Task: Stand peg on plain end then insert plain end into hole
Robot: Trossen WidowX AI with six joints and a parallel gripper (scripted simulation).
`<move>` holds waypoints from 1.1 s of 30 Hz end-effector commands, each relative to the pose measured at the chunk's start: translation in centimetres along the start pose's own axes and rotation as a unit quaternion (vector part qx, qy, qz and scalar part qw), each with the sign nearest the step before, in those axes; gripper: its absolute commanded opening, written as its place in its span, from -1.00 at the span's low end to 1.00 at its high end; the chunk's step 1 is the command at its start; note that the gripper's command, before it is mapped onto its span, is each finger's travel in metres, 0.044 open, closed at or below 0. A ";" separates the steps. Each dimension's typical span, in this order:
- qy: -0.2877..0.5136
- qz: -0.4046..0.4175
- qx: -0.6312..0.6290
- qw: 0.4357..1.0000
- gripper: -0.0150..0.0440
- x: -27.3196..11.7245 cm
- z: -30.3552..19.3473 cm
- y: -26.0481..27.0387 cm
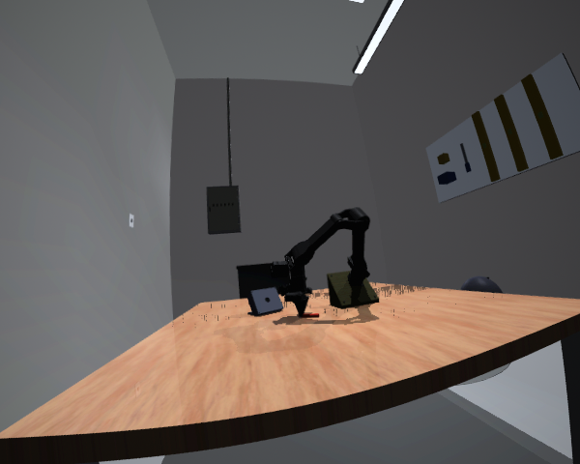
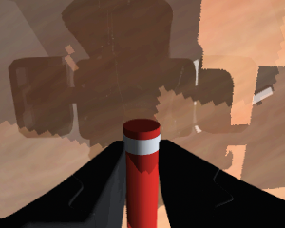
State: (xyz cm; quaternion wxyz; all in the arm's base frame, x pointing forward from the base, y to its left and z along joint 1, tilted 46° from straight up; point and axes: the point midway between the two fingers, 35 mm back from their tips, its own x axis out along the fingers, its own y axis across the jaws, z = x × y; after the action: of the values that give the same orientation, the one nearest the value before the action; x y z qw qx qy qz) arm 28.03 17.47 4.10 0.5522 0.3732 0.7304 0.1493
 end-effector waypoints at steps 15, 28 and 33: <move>-0.079 -0.002 -0.001 0.997 -0.33 -1.1 -0.6 0.0; -0.135 -0.002 -0.001 0.991 -0.33 -1.8 -1.2 0.1; -0.156 -0.001 -0.001 0.988 -0.33 -2.0 -1.4 0.1</move>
State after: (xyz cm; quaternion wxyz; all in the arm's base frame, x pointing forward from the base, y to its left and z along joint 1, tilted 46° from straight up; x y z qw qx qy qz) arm 27.06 16.45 5.65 0.6482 0.3888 0.6479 0.0941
